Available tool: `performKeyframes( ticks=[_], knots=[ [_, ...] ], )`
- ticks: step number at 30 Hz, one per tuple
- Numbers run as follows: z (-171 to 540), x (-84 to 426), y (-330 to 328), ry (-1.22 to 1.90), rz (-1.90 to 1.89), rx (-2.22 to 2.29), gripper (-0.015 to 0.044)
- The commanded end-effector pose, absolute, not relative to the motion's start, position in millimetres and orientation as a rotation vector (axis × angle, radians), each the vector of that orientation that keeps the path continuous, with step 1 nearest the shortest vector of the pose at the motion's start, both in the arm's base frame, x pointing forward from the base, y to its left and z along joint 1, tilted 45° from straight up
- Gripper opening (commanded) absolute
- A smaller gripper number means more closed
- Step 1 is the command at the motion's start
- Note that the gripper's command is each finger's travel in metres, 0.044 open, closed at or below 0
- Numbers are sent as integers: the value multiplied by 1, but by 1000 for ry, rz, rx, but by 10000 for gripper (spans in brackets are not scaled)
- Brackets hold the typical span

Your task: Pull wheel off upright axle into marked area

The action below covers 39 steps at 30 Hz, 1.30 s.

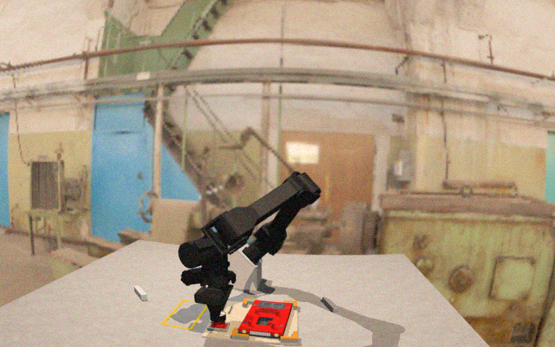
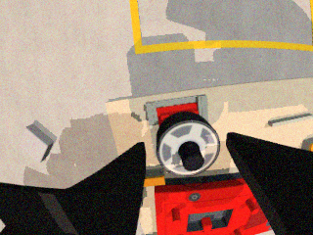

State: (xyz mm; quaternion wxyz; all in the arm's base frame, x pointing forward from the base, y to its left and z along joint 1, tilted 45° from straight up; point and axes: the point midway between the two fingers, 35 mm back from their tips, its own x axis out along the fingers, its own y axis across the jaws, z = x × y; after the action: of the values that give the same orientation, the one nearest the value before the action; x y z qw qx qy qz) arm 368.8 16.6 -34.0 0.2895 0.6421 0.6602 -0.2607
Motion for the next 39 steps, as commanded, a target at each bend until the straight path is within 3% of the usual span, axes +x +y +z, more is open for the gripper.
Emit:
performKeyframes(
  ticks=[1, 9, 15, 39],
  knots=[
    [-33, 369, 17, 1763, -695, 1711, 195],
    [-33, 369, 17, 1763, -695, 1711, 142],
    [-33, 369, 16, 1763, -695, 1711, 0],
    [-27, 369, 11, 1762, -696, 1713, 0]
  ],
)
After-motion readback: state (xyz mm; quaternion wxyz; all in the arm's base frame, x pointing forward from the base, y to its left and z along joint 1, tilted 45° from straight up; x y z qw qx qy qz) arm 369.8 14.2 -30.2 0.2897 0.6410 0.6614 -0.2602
